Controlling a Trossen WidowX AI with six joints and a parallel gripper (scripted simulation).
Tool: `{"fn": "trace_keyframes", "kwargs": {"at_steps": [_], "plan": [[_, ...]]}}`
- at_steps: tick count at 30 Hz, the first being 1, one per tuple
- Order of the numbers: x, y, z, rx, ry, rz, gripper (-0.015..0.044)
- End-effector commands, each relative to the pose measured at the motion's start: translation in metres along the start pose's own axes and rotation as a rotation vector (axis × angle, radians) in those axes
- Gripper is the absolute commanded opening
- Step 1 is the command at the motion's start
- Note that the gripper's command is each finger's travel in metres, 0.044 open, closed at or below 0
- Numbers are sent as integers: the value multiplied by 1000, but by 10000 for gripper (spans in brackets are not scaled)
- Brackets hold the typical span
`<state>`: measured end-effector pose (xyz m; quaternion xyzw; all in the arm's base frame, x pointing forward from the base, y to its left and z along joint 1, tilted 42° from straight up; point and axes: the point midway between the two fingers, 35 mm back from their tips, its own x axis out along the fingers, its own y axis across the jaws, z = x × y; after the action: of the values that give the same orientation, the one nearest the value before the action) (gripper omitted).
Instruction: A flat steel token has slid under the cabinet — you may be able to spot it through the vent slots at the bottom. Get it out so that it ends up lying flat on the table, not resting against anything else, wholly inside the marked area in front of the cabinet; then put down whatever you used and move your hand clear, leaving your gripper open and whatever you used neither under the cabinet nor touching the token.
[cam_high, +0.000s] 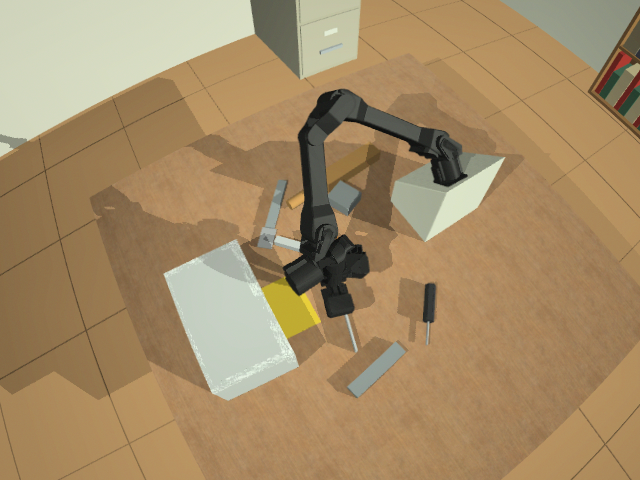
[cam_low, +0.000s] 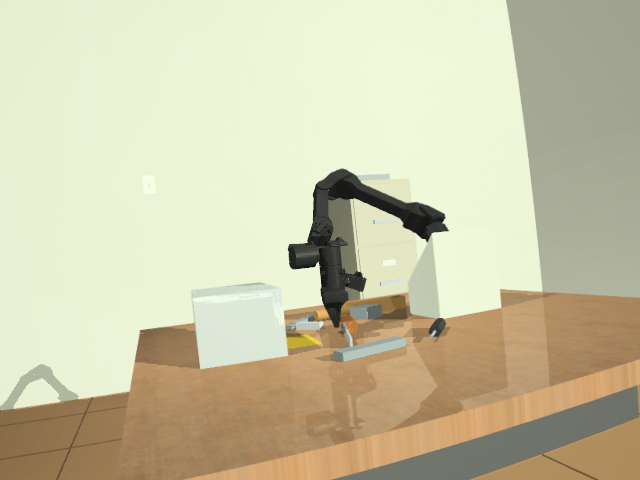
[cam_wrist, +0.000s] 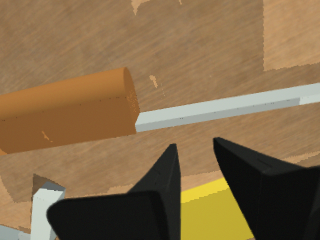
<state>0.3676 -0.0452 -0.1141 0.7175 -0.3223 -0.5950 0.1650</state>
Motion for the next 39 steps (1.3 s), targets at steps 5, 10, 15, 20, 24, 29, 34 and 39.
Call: {"fn": "trace_keyframes", "kwargs": {"at_steps": [5,10,15,20,24,29,34,39], "plan": [[0,0,0,-6,-2,1,120],[0,0,0,-6,-2,1,120],[0,0,0,-6,-2,1,120],[0,0,0,-6,-2,1,120],[0,0,0,-6,-2,1,120],[0,0,0,-6,-2,1,120],[0,0,0,-6,-2,1,120],[-28,-1,-1,-2,-1,-3,120]]}}
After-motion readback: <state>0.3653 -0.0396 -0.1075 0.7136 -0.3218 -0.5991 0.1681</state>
